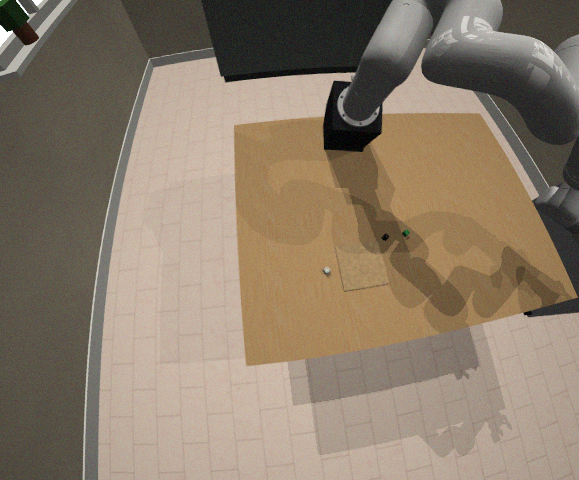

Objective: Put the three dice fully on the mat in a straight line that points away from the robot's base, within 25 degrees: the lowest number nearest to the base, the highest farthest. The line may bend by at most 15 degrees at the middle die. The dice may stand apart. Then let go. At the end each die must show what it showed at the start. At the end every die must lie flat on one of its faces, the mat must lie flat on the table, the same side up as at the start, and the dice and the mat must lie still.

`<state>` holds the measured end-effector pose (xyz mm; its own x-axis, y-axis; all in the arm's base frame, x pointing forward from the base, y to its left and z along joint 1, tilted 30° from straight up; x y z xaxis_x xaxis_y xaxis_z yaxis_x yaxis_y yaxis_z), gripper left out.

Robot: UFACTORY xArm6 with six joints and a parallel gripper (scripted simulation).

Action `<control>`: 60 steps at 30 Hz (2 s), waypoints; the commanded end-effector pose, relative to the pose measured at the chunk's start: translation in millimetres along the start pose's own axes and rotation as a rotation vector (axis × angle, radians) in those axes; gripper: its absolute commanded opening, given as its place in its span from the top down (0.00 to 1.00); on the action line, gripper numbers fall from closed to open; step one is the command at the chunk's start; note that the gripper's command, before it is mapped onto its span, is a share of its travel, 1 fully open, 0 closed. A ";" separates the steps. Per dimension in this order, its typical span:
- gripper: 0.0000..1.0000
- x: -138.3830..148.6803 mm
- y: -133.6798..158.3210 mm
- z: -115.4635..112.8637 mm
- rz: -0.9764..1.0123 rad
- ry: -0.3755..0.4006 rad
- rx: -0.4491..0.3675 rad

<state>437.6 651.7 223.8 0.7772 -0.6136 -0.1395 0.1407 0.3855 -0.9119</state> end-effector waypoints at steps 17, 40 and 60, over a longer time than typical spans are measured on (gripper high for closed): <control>0.00 -1.5 -2.5 1.4 0.001 -0.002 0.005; 0.00 116.6 -62.7 6.8 -0.212 0.368 0.016; 0.00 256.2 -138.5 -33.5 -0.443 0.845 -0.112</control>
<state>590.2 445.0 293.3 0.0518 -0.9986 0.0109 0.2510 0.0025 -0.9680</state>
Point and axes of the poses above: the point where the finger pads meet when closed, its own z axis out along the fingers, its own x axis across the jaws, y = z × x, the point moved 5 cm from there along -z, back along the fingers, and after that the axes turned 4 degrees about z, right-handed, at the moved point
